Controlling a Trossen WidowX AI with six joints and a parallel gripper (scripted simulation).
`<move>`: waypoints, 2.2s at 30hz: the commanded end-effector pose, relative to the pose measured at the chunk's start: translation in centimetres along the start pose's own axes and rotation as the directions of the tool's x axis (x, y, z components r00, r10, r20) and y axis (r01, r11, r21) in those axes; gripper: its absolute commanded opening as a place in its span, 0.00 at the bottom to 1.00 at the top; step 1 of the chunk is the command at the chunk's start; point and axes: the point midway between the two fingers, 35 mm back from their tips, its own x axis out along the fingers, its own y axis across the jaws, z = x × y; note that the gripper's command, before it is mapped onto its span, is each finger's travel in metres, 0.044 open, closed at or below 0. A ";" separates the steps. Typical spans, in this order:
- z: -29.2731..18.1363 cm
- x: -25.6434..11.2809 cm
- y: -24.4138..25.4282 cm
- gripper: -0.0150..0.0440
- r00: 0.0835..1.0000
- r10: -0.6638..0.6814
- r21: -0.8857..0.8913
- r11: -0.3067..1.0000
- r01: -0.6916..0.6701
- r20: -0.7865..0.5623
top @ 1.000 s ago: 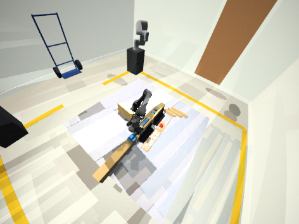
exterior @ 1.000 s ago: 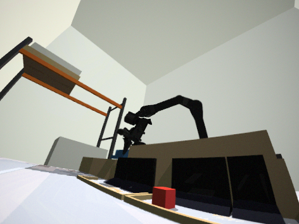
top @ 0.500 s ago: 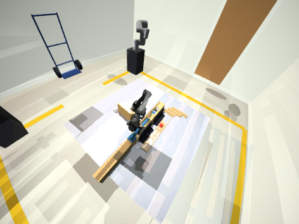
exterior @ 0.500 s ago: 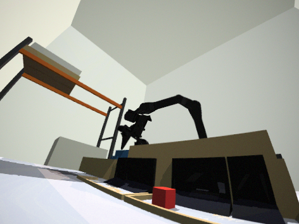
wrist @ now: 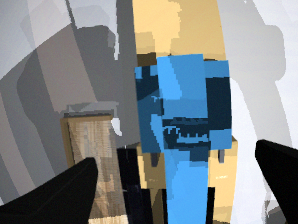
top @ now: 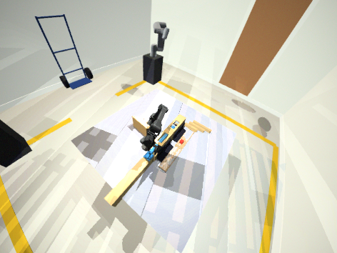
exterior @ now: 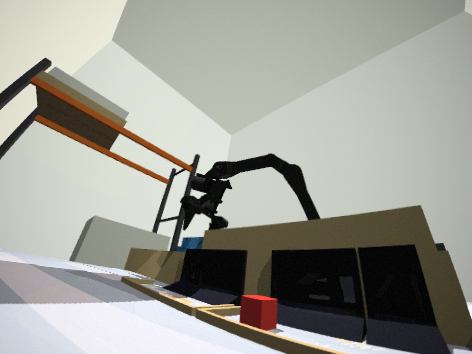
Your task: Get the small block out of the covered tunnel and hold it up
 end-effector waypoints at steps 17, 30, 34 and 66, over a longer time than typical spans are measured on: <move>-0.3 2.8 -0.2 1.00 1.000 0.006 -0.007 1.000 -0.006 -0.006; -0.3 3.3 -0.4 0.75 1.000 0.000 -0.011 1.000 0.000 -0.005; -0.3 3.3 -0.4 0.71 1.000 0.000 -0.011 1.000 0.000 -0.005; -1.0 3.2 -0.3 0.25 1.000 0.001 -0.011 1.000 -0.001 -0.005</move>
